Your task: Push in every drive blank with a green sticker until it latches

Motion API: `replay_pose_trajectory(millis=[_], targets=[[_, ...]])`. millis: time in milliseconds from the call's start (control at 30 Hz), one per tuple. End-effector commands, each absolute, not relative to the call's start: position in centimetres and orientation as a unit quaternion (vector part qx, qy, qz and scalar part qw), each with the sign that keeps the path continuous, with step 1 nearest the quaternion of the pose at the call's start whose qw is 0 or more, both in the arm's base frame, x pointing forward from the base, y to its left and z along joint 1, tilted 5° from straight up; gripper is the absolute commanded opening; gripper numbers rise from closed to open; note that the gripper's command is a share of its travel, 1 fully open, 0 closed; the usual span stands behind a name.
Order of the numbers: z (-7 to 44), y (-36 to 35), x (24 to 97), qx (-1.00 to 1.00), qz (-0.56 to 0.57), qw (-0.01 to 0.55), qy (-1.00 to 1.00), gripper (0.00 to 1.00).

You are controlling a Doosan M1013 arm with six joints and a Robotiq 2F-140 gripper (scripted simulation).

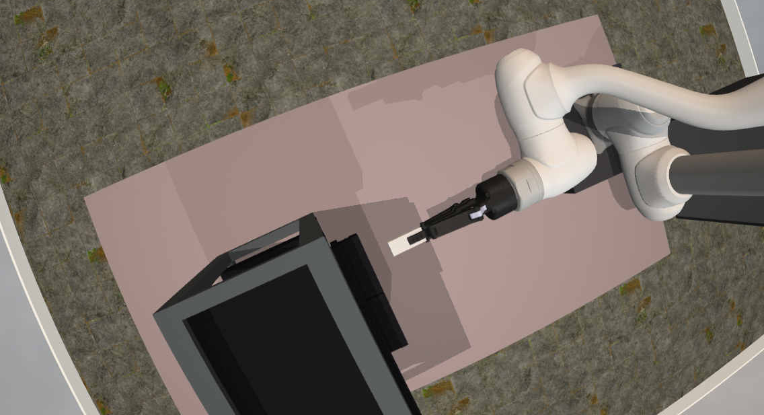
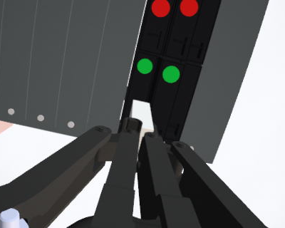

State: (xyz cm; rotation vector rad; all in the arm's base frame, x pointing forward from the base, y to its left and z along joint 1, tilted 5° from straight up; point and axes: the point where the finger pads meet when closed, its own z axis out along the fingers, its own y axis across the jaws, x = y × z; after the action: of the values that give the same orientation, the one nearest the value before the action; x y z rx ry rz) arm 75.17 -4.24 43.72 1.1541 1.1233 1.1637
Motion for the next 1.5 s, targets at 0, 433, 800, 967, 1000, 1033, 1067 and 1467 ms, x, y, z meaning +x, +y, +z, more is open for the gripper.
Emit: replay_pose_trajectory(millis=[0, 433, 800, 967, 1000, 1033, 1067, 1467], targets=[[43.7, -4.2, 74.9, 0.487, 0.491, 0.546, 0.474, 0.0], [46.6, -4.1, 74.7, 0.487, 0.491, 0.546, 0.474, 0.0], [46.9, -4.4, 78.5, 0.487, 0.491, 0.546, 0.474, 0.0], [46.9, -4.4, 78.5, 0.487, 0.491, 0.546, 0.474, 0.0], [46.9, -4.4, 78.5, 0.487, 0.491, 0.546, 0.474, 0.0], [46.9, -4.4, 78.5, 0.487, 0.491, 0.546, 0.474, 0.0], [46.9, -4.4, 78.5, 0.487, 0.491, 0.546, 0.474, 0.0], [46.9, -4.4, 78.5, 0.487, 0.491, 0.546, 0.474, 0.0]])
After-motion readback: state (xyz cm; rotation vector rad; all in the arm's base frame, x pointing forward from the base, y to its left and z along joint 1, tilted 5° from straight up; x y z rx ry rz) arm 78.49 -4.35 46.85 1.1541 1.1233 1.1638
